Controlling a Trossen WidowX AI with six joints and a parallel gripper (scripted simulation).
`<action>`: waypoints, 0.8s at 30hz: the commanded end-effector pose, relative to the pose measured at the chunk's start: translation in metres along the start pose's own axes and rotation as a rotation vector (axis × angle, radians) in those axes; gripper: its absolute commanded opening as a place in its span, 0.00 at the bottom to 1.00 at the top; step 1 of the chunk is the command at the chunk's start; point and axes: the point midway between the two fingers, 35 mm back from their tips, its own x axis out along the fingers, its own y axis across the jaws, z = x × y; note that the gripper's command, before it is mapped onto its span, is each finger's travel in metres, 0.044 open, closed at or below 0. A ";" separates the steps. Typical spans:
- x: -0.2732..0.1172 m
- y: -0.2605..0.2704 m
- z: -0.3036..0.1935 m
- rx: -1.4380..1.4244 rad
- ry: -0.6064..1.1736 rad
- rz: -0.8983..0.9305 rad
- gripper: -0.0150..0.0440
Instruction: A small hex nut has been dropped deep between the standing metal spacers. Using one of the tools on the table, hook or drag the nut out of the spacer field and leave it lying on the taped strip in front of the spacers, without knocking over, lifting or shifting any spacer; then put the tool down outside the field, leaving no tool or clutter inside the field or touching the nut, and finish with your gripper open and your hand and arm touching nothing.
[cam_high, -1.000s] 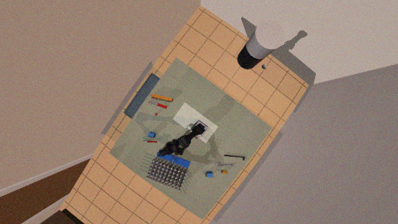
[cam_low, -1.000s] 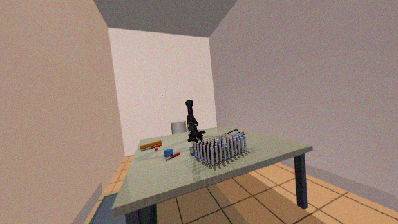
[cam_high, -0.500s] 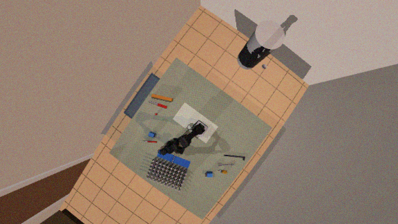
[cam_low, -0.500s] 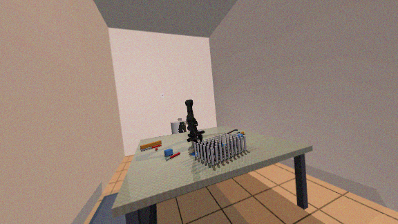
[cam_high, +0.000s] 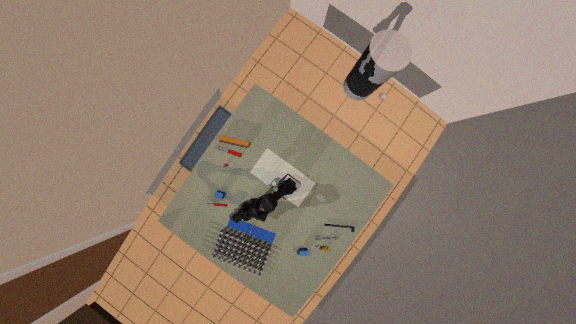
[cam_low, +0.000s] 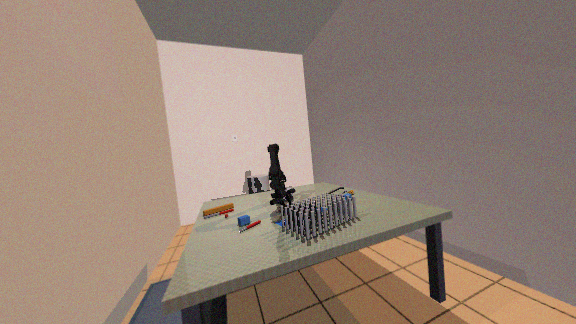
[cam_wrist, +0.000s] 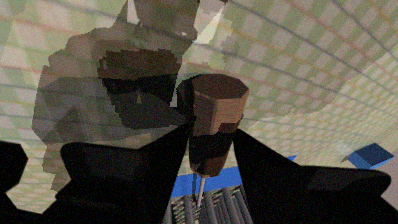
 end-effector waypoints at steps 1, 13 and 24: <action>-0.001 -0.001 0.003 -0.005 0.004 -0.003 0.25; -0.003 -0.001 0.011 -0.005 0.003 -0.003 0.25; -0.006 -0.001 0.020 -0.005 0.002 -0.003 0.25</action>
